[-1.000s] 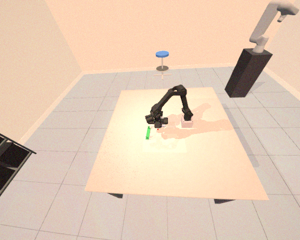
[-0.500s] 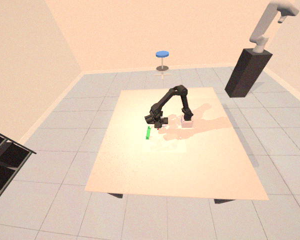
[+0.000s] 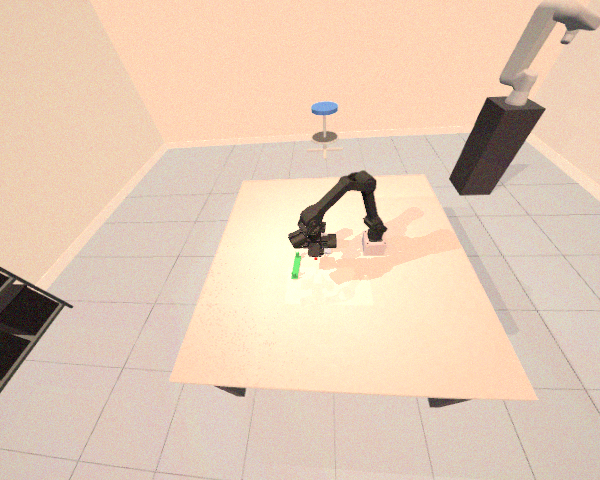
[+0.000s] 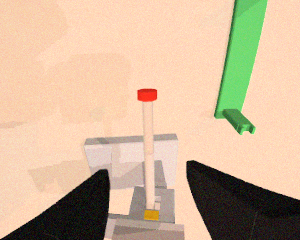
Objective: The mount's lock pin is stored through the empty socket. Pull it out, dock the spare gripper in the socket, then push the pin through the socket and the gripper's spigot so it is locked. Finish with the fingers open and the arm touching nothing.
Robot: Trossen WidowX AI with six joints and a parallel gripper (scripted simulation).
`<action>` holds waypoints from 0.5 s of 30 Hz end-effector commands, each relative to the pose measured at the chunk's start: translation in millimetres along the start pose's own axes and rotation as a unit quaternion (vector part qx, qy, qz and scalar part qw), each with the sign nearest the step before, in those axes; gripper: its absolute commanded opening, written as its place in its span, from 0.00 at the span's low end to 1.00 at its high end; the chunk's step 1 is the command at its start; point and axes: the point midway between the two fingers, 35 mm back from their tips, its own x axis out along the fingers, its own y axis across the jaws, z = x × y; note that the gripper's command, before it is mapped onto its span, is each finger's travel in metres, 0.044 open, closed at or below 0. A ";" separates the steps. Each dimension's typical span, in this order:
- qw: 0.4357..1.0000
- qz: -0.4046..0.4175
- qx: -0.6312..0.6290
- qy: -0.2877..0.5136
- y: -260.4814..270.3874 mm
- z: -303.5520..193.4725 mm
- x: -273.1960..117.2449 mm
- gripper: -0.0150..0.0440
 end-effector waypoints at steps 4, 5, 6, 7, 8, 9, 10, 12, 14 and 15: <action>1.000 0.000 -0.001 0.000 0.3 6.6 -16.0 0.59; 1.000 0.000 -0.001 0.001 0.2 3.2 -8.2 0.64; 1.000 0.000 -0.001 0.001 0.2 3.2 -8.2 0.68; 1.000 0.000 -0.001 0.001 0.2 3.2 -8.2 0.73; 1.000 0.000 -0.001 0.001 0.2 3.2 -8.2 0.77; 1.000 0.000 -0.001 0.001 0.2 3.2 -8.2 0.82; 1.000 0.000 -0.001 0.001 0.2 3.2 -8.2 0.86; 1.000 0.000 -0.001 0.001 0.2 3.2 -8.2 0.95; 1.000 0.000 -0.001 0.001 0.2 3.2 -8.2 1.00; 1.000 0.000 -0.001 0.001 0.2 3.2 -8.2 1.00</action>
